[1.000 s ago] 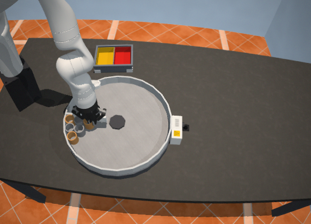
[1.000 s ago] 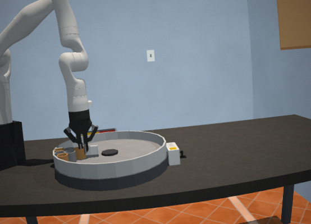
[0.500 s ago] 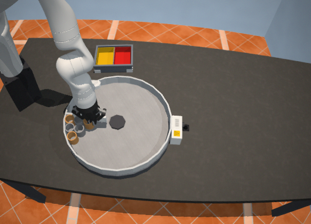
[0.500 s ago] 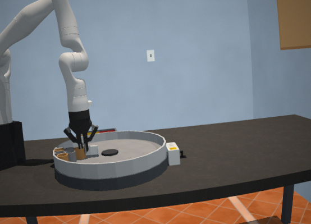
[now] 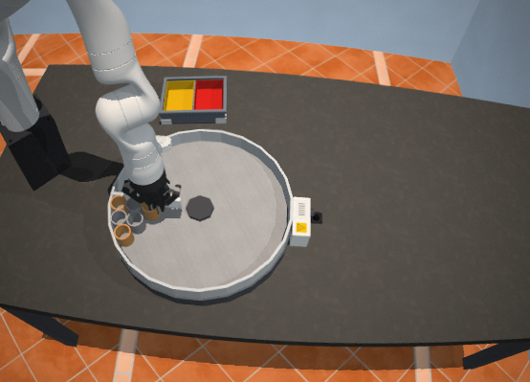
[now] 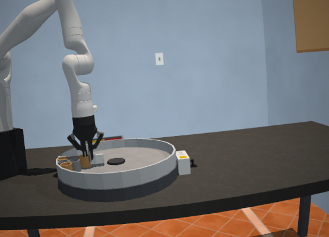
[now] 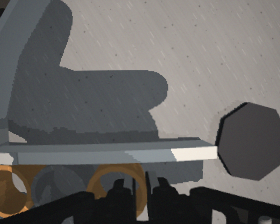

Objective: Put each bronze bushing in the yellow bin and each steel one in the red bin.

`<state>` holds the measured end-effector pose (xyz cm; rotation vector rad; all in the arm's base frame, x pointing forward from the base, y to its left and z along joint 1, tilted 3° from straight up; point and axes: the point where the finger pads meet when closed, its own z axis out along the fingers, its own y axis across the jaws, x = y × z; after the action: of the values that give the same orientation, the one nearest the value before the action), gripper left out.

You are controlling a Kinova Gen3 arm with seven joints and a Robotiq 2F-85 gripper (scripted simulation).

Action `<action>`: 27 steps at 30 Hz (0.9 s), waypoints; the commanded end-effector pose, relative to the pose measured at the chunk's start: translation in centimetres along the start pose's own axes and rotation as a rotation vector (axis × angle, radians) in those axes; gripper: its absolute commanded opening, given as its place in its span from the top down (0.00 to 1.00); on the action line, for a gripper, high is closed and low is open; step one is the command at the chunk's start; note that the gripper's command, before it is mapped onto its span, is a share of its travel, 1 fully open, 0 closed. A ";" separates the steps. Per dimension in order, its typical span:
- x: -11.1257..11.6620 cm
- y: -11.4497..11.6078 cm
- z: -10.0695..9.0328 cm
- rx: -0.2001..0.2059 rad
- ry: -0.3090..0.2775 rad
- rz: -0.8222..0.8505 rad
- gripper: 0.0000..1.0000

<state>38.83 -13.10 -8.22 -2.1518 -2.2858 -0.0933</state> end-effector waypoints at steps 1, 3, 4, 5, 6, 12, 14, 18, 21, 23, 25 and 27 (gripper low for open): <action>0.0 0.1 -0.1 -0.001 0.000 -0.001 1.00; 0.0 0.1 -0.3 0.000 0.000 0.000 1.00; 0.0 0.1 -0.3 0.000 0.000 0.000 1.00; 0.0 0.1 -0.4 0.001 0.000 0.000 1.00; 0.0 0.1 -0.4 0.001 0.000 0.000 1.00; 0.0 0.1 -0.4 0.001 0.000 0.000 1.00; 0.0 0.1 -0.4 0.001 0.000 0.000 1.00; 0.0 0.1 -0.6 0.001 0.000 0.000 1.00; 0.0 0.1 -0.7 0.001 0.000 0.000 1.00; 0.0 0.1 -0.7 0.001 0.000 0.000 1.00; 0.0 0.1 -0.9 0.001 0.000 0.000 1.00; 0.0 0.1 -1.0 0.001 0.000 0.000 1.00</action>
<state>38.80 -13.12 -7.43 -2.1505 -2.2834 -0.0912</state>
